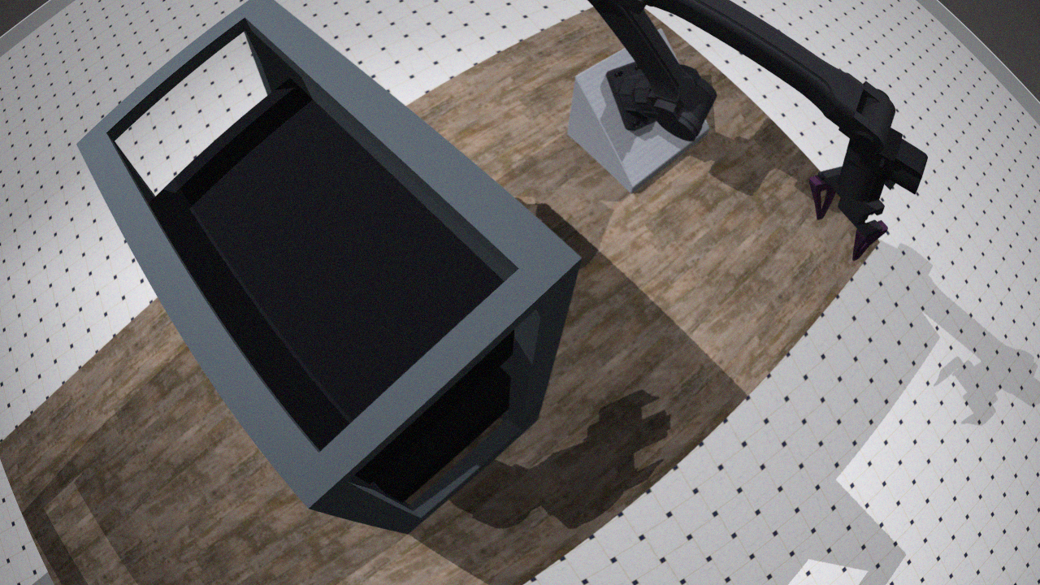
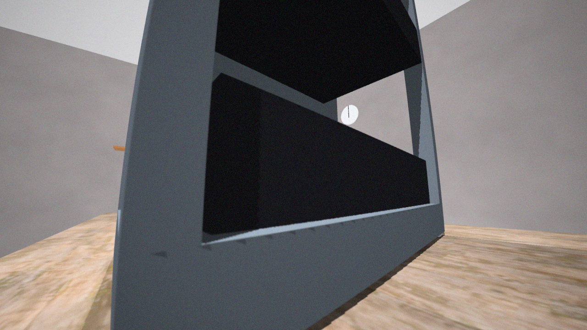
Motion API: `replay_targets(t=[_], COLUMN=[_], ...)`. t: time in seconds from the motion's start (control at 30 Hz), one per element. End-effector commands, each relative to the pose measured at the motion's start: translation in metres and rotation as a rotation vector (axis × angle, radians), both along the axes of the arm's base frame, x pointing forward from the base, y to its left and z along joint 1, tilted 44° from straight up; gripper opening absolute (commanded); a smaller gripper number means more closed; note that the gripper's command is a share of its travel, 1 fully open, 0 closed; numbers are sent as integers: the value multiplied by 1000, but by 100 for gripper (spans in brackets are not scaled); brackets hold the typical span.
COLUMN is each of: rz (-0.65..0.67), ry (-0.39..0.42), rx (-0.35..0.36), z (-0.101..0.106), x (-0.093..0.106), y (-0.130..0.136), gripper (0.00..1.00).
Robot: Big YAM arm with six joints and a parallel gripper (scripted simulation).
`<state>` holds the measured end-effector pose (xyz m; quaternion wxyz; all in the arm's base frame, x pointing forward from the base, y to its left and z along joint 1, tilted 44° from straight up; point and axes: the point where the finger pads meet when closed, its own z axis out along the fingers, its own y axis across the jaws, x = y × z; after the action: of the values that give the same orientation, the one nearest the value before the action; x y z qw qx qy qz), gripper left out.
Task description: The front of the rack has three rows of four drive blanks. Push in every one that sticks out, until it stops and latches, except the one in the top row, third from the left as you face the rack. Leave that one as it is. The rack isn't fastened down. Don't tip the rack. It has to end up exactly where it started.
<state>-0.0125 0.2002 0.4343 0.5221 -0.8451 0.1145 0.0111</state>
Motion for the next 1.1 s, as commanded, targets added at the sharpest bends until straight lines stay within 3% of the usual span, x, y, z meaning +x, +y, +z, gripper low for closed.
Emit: replay_targets(t=[0.0,0.53,0.57,1.07], rz=[0,0,0,0], ry=[5,5,19,19], rx=[8,8,31,31], z=[3,3,16,16], x=[1,1,2,2], y=[-1,-1,-4,-4], gripper=[100,100,100,100])
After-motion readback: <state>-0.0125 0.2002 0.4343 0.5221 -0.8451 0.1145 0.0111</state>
